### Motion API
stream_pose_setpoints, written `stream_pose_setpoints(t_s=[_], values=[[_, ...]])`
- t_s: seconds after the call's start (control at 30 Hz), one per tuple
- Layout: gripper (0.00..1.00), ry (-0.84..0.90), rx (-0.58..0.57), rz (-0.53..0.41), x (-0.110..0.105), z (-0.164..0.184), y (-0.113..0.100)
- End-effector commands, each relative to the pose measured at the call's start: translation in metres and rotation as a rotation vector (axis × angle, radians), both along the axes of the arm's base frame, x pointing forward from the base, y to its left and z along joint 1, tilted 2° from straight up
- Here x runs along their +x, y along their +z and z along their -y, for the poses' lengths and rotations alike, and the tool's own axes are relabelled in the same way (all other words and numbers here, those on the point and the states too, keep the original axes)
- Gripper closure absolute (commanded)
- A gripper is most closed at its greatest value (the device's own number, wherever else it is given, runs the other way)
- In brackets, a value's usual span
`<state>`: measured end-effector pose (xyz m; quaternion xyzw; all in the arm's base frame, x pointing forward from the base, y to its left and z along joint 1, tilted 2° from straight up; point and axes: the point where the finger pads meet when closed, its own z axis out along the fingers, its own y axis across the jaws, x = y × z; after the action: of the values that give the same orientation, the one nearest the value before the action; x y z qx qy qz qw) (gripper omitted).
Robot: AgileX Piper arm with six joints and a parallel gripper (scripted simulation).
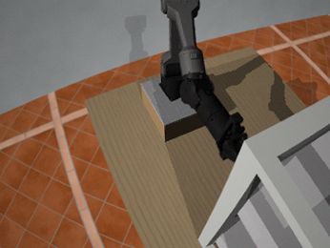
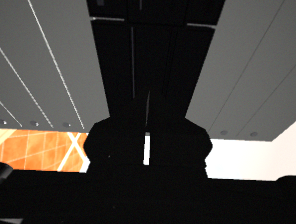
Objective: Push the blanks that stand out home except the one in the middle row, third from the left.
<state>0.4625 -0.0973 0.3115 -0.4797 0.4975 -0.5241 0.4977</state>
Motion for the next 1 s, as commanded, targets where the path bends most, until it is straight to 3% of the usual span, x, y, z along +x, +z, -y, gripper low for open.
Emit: stream_pose_setpoints(t_s=[0.0, 0.7, 0.97], values=[[1.0, -0.002, 0.001, -0.004, 0.004, 0.001, -0.002], [1.0, -0.002, 0.001, -0.004, 0.006, 0.001, -0.002], [1.0, -0.002, 0.001, -0.004, -0.017, 0.0, -0.003]])
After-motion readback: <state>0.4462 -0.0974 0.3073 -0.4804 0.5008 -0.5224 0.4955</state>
